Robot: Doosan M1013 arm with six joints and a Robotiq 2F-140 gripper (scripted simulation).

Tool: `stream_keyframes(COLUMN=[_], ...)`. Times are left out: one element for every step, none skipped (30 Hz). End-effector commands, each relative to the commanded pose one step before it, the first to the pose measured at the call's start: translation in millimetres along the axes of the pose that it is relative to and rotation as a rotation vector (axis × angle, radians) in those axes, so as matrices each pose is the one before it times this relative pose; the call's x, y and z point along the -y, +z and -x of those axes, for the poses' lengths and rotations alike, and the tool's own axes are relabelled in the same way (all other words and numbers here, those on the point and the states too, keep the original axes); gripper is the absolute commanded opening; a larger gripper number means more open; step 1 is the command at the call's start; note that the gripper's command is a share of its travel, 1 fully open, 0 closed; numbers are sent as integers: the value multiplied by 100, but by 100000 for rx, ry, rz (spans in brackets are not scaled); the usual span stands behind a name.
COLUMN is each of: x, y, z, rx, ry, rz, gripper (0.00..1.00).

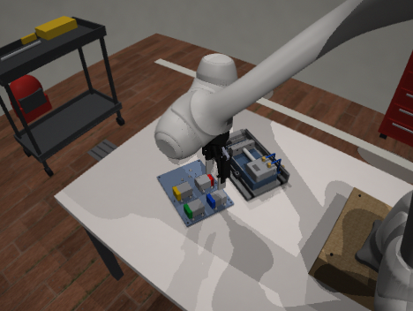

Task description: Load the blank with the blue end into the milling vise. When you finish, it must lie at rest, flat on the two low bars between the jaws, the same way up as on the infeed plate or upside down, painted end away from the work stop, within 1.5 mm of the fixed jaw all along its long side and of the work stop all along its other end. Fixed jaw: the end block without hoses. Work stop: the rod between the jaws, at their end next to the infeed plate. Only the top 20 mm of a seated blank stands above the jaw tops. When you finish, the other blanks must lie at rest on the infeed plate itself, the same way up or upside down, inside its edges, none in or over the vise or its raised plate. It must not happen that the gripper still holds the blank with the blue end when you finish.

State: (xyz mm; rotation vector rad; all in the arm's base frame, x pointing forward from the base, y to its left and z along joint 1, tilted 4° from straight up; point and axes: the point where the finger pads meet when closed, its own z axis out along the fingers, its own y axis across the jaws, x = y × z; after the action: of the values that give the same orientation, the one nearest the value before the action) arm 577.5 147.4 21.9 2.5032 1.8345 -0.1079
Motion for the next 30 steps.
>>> stream_keyframes(x=[350, 94, 0, 0, -51, 34, 34, 34, 34, 34, 34, 34, 34, 34, 34, 34, 34, 34, 34, 0, 0, -45, -12, -12, -12, -12, -12, -12, -12, -12], y=[1501, 378, 0, 0, -324, 150, 150, 150, 150, 150, 150, 150, 150, 150, 150, 150, 150, 150, 150, 0, 0, -215, -46, -46, -46, -46, -46, -46, -46, -46], z=[338, 89, 0, 0, -61, 34, 34, 34, 34, 34, 34, 34, 34, 34, 34, 34, 34, 34, 34, 0, 0, -46, -11, -11, -11, -11, -11, -11, -11, -11], rx=[-47, -2, 0, 0, 22, -2, -2, -2, -2, -2, -2, -2, -2, -2, -2, -2, -2, -2, -2, 0, 0, 6, 0, 0, 0, 0, 0, 0, 0, 0], ry=[1, 0, 0, 0, -9, 1, 1, 1, 1, 1, 1, 1, 1, 1, 1, 1, 1, 1, 1, 0, 0, -4, 0, 0, 0, 0, 0, 0, 0, 0], rz=[52, 2, 0, 0, -41, 3, 3, 3, 3, 3, 3, 3, 3, 3, 3, 3, 3, 3, 3, 0, 0, -9, 1, 1, 1, 1, 1, 1, 1, 1], gripper=[46, 46, 46, 46, 46, 46, 46, 46, 46, 46, 46, 46, 46, 46, 46, 46, 46, 46, 46, 46, 46, 46, 46, 46, 46, 46, 46, 46, 46, 46])
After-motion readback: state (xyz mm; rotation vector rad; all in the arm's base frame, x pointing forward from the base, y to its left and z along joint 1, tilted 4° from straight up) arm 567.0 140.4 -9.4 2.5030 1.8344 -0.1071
